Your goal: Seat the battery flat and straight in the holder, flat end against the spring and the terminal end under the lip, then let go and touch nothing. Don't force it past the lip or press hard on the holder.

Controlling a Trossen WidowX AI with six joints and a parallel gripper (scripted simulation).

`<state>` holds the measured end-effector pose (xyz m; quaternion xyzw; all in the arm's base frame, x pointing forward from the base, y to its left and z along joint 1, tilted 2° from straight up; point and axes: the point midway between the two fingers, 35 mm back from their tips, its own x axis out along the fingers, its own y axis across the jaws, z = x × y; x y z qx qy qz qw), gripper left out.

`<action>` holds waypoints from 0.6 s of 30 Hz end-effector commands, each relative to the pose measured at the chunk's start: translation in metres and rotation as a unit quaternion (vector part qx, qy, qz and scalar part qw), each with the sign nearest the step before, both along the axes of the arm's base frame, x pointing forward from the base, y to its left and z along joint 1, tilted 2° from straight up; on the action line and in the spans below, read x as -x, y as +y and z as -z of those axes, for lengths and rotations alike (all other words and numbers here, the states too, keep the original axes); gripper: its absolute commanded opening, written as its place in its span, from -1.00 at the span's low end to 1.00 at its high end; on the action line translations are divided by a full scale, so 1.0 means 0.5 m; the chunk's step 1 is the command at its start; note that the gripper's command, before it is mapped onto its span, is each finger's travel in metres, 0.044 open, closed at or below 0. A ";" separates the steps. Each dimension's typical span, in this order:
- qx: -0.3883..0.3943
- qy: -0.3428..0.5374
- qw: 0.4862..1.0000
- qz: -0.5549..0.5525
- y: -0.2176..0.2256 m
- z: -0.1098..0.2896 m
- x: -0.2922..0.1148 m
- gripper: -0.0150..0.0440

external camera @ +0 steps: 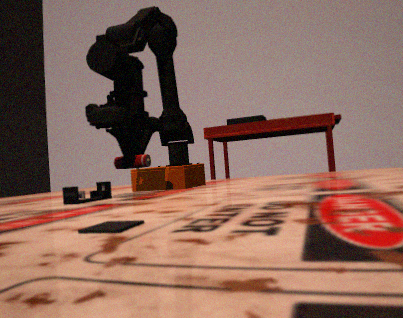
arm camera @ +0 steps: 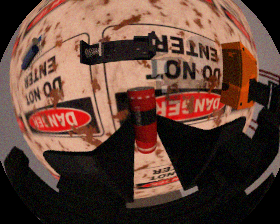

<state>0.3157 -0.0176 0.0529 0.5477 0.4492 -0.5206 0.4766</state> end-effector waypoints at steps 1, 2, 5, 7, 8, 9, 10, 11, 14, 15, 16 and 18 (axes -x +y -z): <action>0.004 -0.001 0.996 -0.089 -0.021 -0.006 -0.008 -0.21; 0.005 -0.001 0.994 -0.110 -0.027 -0.007 -0.008 -0.21; 0.009 0.000 0.985 -0.171 -0.042 -0.010 -0.010 -0.21; 0.012 0.000 0.977 -0.211 -0.052 -0.012 -0.011 -0.21; 0.013 0.000 0.973 -0.231 -0.057 -0.013 -0.012 -0.21; 0.014 0.000 0.968 -0.251 -0.062 -0.014 -0.012 -0.21; 0.016 0.000 0.963 -0.271 -0.068 -0.015 -0.012 -0.21; 0.017 0.001 0.957 -0.290 -0.073 -0.016 -0.013 -0.21; 0.021 0.001 0.937 -0.349 -0.088 -0.018 -0.013 -0.21; 0.022 0.001 0.930 -0.368 -0.094 -0.019 -0.013 -0.21; 0.024 0.002 0.922 -0.387 -0.099 -0.020 -0.014 -0.21; 0.026 0.002 0.905 -0.425 -0.110 -0.022 -0.014 -0.21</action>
